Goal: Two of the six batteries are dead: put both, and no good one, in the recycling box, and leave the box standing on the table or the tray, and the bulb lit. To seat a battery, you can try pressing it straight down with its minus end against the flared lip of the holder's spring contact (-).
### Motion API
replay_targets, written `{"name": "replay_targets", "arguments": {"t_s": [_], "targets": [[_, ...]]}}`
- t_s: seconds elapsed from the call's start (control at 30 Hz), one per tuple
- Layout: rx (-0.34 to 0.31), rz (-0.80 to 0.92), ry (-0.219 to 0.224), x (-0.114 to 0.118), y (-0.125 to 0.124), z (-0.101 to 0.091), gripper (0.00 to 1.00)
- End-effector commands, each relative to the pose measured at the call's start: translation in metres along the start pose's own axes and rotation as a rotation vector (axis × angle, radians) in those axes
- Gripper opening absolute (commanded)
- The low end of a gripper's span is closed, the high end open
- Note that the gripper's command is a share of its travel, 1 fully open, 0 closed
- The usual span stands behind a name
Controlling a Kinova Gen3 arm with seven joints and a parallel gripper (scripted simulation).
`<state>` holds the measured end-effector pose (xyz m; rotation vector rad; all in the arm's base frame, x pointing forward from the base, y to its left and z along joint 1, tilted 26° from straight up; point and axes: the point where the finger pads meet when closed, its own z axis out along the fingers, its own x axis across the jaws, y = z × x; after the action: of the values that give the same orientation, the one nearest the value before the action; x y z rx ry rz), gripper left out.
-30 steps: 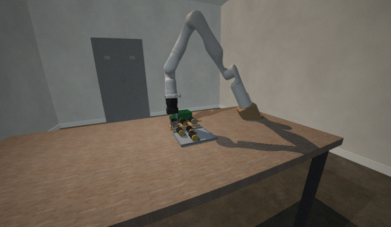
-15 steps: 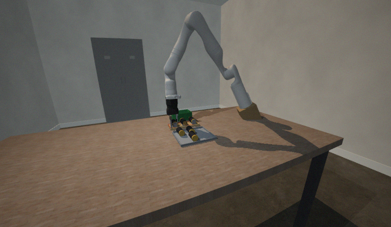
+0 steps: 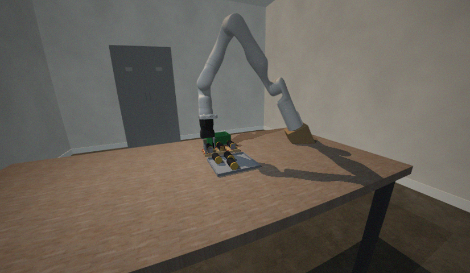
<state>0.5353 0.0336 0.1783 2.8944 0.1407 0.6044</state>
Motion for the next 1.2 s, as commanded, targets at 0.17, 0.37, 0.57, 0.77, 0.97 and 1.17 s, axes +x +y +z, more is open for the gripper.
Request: {"name": "replay_targets", "arguments": {"t_s": [0.17,0.37,0.57,0.77,0.97,1.17], "targets": [[0.001,0.0,0.001,0.001,0.0,-0.001,0.9],[0.001,0.0,0.002,0.001,0.0,-0.002,0.9],[0.001,0.0,0.002,0.001,0.0,-0.018,0.9],[0.001,0.0,0.001,0.0,0.0,-0.046,0.9],[0.001,0.0,0.002,0.0,0.0,-0.06,0.9],[0.001,0.0,0.001,0.0,0.0,-0.066,0.9]]}}
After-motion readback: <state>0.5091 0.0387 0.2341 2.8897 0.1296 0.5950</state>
